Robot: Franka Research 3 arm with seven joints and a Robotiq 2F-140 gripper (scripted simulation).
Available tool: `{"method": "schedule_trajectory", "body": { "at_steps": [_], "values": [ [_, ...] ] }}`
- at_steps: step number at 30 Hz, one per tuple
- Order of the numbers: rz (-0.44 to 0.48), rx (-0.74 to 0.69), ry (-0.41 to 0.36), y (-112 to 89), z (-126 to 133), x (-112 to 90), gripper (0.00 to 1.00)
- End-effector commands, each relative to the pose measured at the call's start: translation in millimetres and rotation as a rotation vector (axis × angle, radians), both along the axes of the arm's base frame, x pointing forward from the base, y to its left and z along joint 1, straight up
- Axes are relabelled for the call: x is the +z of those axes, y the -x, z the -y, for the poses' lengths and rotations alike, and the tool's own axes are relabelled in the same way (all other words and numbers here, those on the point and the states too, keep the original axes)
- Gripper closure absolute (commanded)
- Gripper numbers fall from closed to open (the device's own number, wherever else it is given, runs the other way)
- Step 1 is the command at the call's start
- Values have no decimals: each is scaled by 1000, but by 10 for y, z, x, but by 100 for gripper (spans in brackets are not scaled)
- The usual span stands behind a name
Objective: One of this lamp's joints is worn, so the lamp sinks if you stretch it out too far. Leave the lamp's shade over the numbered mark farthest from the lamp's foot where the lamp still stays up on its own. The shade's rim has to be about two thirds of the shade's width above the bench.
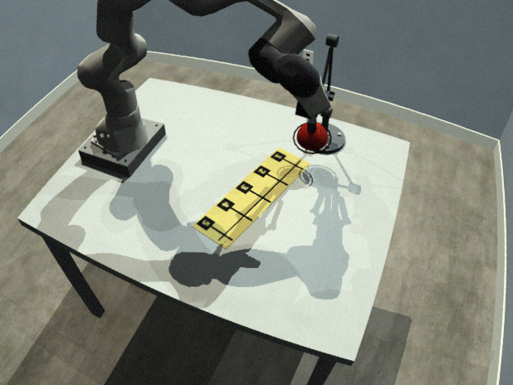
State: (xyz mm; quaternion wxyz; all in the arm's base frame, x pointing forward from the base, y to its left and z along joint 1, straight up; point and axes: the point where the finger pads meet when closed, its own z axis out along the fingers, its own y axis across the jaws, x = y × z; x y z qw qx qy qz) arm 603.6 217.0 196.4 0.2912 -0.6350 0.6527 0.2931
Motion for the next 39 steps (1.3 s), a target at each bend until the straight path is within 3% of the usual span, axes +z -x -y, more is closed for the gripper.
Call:
{"method": "schedule_trajectory", "body": {
  "at_steps": [1,30,39],
  "values": [
    [3,-20,1,23,48,-31,90],
    [12,-226,2,342,445,-387,90],
    [12,-226,2,339,473,-407,90]
  ]
}}
